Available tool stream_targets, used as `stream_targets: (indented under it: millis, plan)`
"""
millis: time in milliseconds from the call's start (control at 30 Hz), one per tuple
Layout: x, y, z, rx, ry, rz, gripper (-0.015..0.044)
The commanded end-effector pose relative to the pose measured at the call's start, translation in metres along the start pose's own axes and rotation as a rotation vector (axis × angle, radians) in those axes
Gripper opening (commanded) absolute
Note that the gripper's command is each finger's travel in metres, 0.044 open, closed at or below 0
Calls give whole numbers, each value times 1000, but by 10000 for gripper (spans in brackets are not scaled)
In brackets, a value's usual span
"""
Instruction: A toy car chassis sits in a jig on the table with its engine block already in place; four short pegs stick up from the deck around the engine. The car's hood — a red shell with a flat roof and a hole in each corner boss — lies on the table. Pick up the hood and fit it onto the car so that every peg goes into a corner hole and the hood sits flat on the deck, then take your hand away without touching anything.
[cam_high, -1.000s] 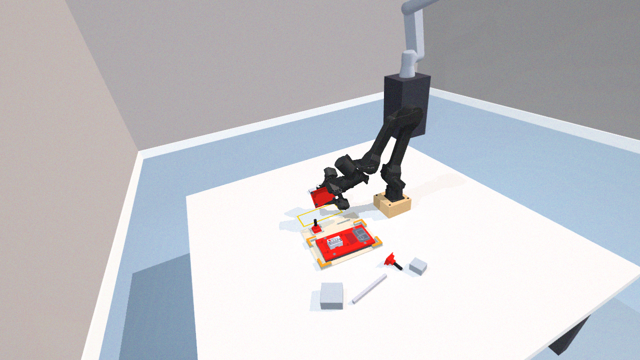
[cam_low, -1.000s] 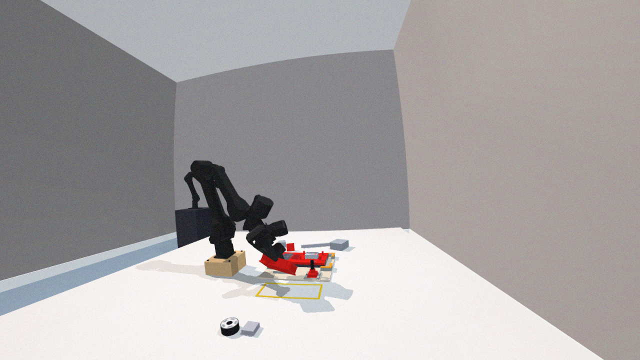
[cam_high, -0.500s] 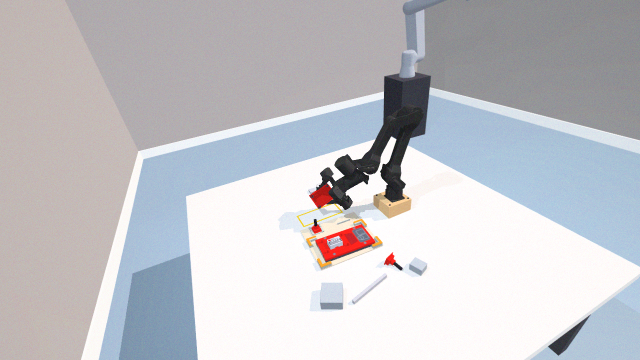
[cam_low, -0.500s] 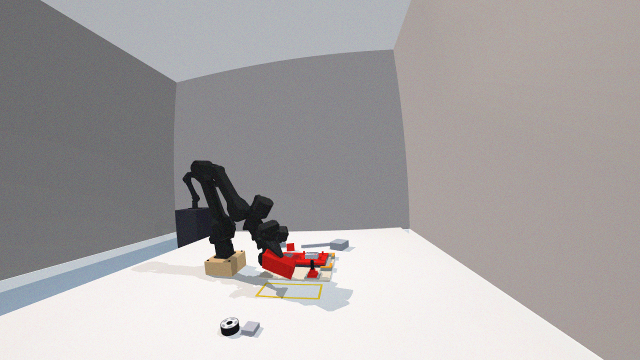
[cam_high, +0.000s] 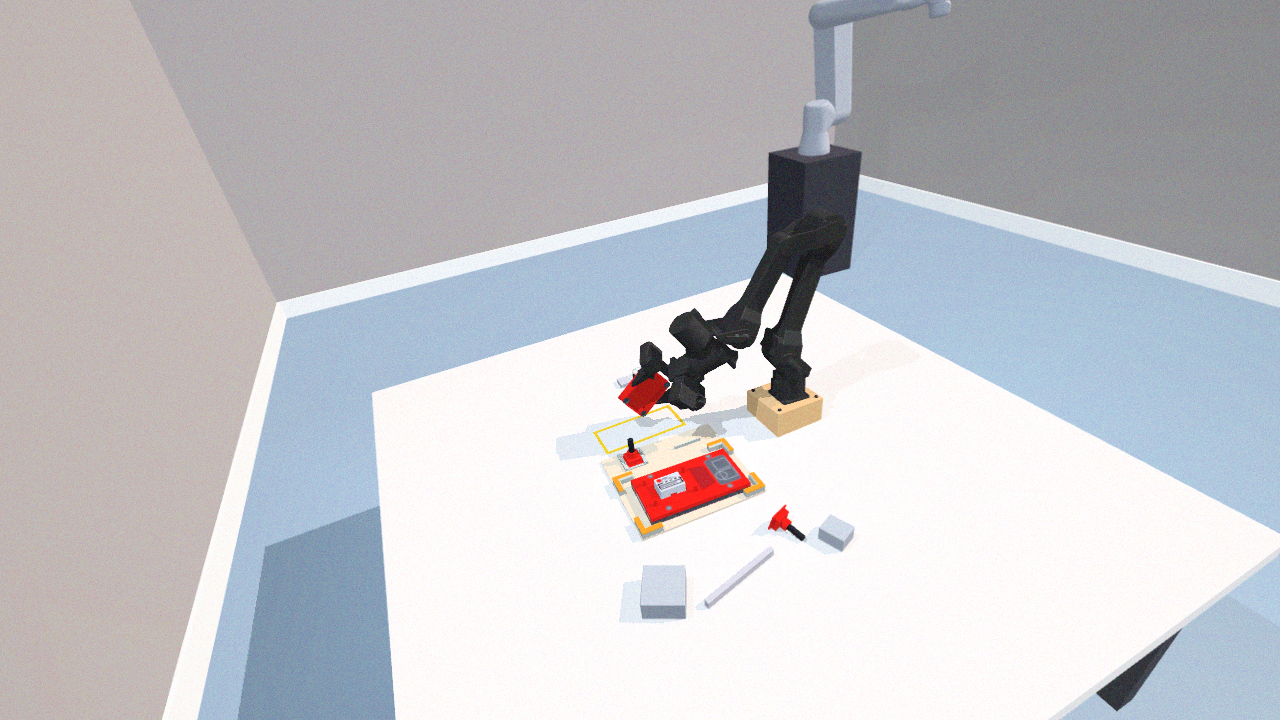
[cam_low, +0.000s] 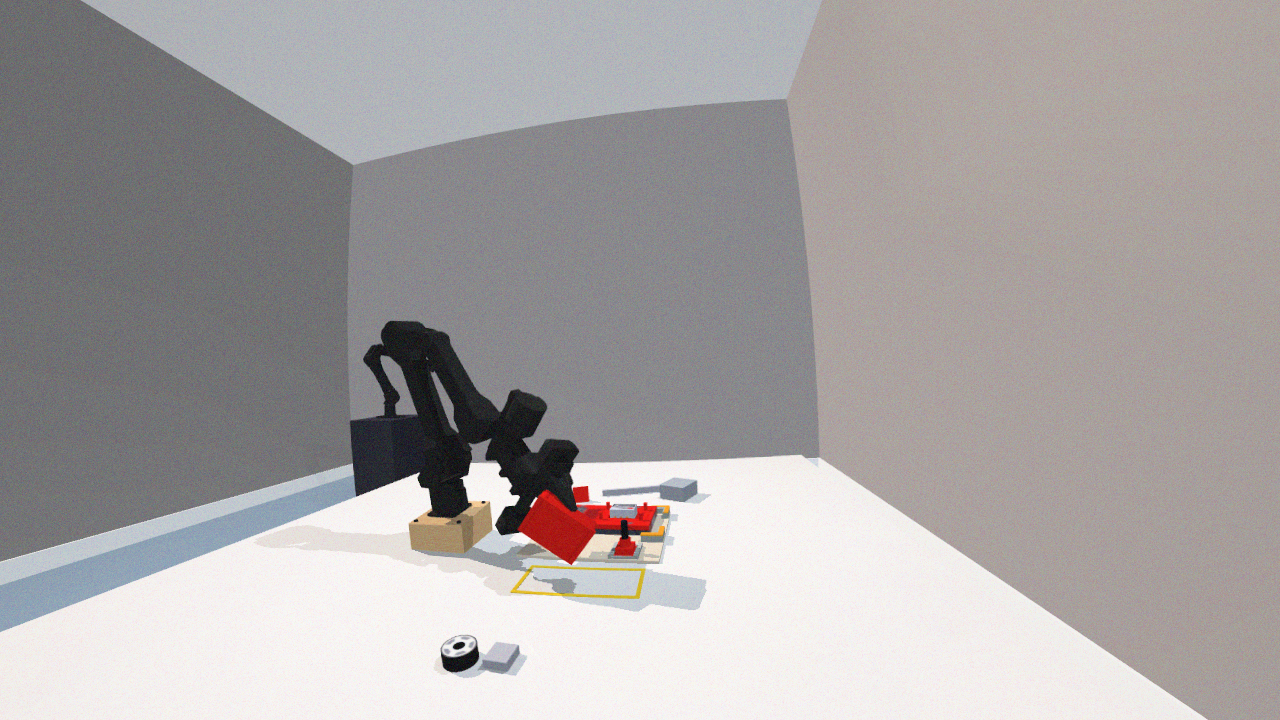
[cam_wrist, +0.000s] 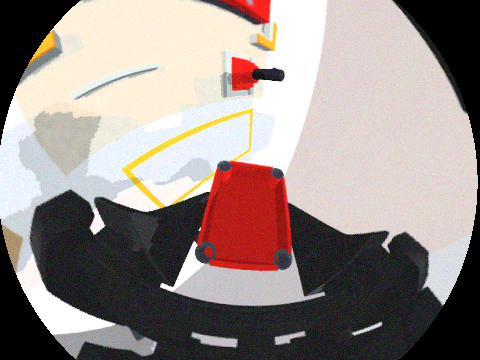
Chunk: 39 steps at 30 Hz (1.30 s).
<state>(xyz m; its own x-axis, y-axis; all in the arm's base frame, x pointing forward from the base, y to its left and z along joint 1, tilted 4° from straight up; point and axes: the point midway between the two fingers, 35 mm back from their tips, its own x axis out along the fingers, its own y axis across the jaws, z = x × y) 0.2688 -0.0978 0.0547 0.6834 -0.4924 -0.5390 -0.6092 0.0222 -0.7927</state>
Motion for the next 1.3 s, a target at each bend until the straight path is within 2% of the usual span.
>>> stream_targets:
  millis: [0, 667, 1267]
  plan:
    - [0, 0, -1, -152, 6, 0, 0]
    - [3, 8, 2, -682, 5, 2, 0]
    - [13, 37, 11, -1145, 4, 4, 0]
